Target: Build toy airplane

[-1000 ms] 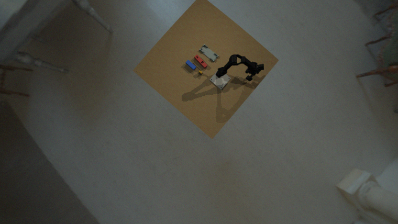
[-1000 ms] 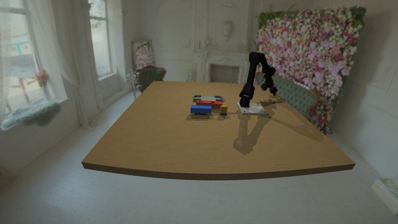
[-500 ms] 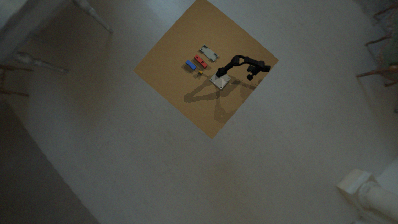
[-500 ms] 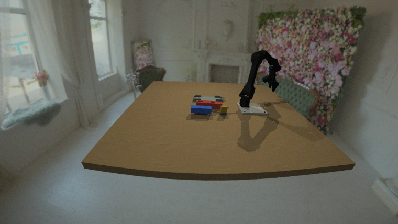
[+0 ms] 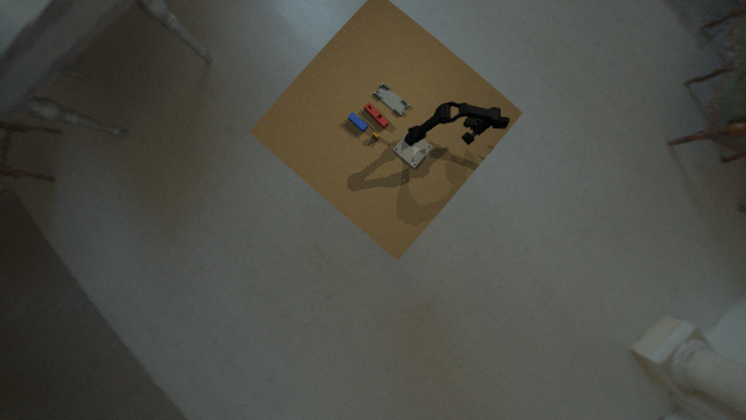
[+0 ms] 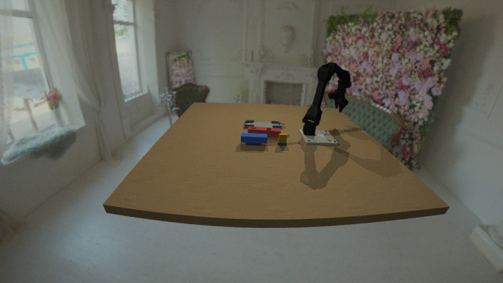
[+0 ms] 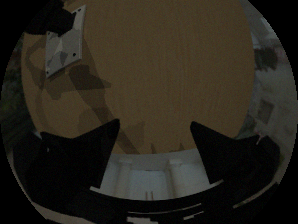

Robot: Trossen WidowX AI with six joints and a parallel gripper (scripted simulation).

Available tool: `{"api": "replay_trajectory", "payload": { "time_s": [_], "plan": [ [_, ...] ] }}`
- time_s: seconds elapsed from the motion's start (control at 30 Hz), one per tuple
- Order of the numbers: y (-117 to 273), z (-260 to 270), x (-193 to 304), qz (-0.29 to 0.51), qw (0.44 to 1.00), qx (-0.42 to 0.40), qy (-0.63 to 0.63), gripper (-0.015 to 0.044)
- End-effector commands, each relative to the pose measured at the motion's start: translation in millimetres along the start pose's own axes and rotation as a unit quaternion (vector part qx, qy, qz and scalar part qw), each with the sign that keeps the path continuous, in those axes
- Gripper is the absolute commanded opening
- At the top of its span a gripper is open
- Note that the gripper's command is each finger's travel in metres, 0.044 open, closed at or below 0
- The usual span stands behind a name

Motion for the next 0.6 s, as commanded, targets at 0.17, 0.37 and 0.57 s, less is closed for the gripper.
{"api": "replay_trajectory", "payload": {
  "time_s": [0.17, 0.37, 0.57],
  "plan": [
    [4.5, -60.7, -130.8, 0.001, 1.000, 0.008, 0.024, 0.0440],
    [7.6, -67.9, -226.7, -0.003, 0.999, 0.015, 0.032, 0.0440],
    [9.4, -47.9, -317.1, -0.011, 0.999, 0.012, 0.028, 0.0440]
  ]
}}
Point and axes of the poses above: the point midway between the two fingers, 35 mm back from their tips, its own y axis back along the fingers, its own z axis across the jaws, x = y × z, the point moved 8 cm from there along y, back along the fingers, and after that the axes turned 1 degree about -y, right-handed, at the moved point
